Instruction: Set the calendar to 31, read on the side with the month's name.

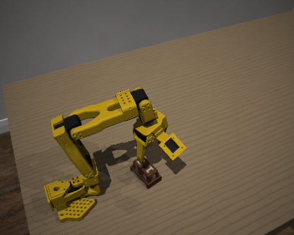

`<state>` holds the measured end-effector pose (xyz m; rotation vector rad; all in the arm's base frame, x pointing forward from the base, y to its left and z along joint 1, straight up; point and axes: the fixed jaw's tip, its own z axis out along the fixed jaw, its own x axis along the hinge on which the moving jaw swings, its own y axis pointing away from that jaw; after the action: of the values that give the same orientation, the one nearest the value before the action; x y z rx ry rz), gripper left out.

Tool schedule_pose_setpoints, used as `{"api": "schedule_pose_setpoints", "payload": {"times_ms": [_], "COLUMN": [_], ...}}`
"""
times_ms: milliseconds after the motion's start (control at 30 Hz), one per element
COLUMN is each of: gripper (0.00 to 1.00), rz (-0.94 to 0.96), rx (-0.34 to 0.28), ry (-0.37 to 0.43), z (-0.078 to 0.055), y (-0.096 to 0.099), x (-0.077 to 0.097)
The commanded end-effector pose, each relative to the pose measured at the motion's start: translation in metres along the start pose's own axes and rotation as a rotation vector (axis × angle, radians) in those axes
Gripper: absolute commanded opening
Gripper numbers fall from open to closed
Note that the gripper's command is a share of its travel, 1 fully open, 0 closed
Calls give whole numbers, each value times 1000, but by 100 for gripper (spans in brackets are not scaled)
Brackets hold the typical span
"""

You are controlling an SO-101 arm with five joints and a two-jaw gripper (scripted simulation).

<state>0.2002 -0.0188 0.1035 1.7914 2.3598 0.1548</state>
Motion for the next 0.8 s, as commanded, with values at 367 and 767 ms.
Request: {"api": "schedule_pose_setpoints", "payload": {"times_ms": [367, 767], "gripper": [35, 35], "rz": [2, -7], "rx": [189, 165], "ry": [76, 68], "z": [35, 33], "y": [-10, -5], "x": [6, 6]}}
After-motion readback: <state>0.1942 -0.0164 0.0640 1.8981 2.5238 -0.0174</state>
